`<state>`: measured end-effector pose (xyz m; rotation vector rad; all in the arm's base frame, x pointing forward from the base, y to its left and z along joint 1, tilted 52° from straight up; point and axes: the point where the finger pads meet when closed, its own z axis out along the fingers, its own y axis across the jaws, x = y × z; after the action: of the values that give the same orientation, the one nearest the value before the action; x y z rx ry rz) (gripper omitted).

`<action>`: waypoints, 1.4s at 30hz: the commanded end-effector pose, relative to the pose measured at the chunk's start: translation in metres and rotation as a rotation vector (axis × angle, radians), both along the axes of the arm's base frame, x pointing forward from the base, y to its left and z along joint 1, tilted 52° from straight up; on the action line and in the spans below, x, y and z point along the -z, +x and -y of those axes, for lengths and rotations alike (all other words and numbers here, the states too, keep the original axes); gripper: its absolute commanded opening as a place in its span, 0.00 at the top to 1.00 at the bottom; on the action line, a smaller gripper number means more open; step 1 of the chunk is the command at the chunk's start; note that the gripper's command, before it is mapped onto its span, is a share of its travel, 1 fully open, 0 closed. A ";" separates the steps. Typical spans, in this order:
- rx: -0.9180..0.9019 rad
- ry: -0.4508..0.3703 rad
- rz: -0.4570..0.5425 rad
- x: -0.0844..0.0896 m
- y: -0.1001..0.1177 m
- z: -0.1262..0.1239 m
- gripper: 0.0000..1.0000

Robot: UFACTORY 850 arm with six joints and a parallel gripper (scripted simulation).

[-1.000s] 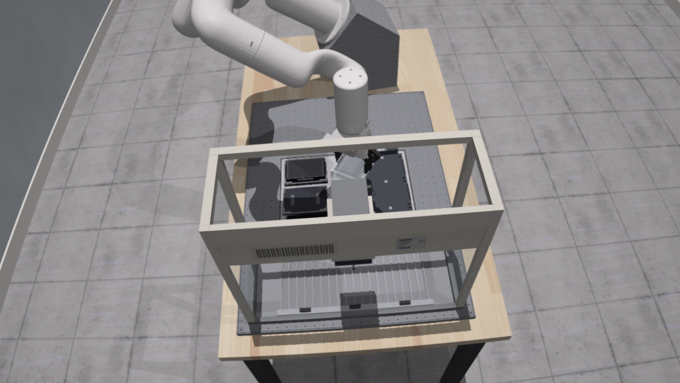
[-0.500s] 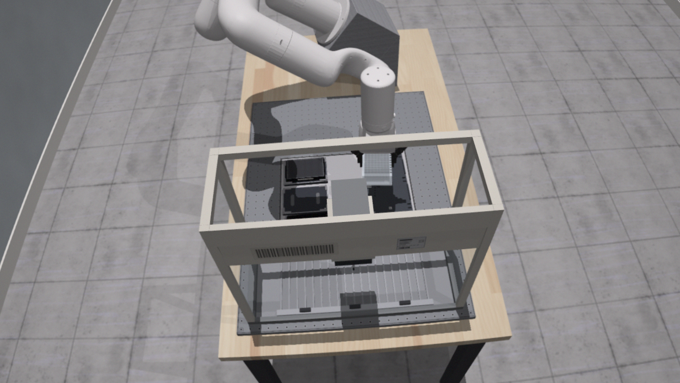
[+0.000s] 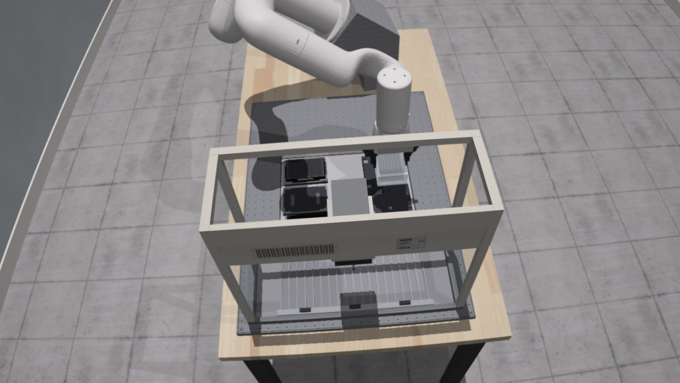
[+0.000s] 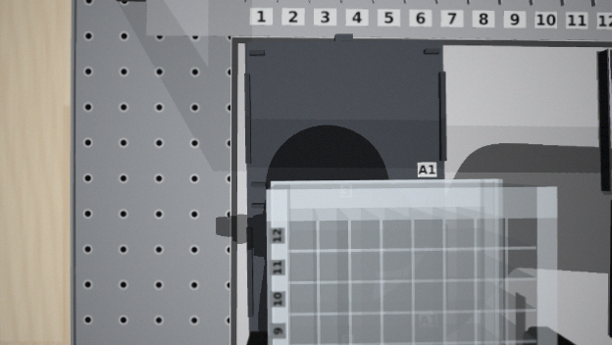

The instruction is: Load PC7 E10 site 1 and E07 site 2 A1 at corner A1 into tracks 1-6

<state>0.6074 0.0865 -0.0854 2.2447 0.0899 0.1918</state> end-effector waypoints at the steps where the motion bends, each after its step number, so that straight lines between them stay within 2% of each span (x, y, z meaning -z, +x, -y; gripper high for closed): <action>1: -0.054 -0.014 -0.067 0.000 0.000 -0.001 1.00; 2: -0.054 -0.014 -0.067 0.000 0.000 -0.001 1.00; 17: -0.364 -0.099 -0.450 0.000 0.000 -0.001 1.00; 19: -0.364 -0.099 -0.450 0.000 0.000 -0.001 1.00; 34: -0.674 -0.184 -0.833 0.000 0.000 -0.001 1.00; 36: -0.674 -0.184 -0.833 0.000 0.000 -0.001 1.00; 42: -0.798 -0.218 -0.986 0.000 0.000 -0.001 1.00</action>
<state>0.6073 0.0867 -0.0859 1.8568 1.3080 -0.4111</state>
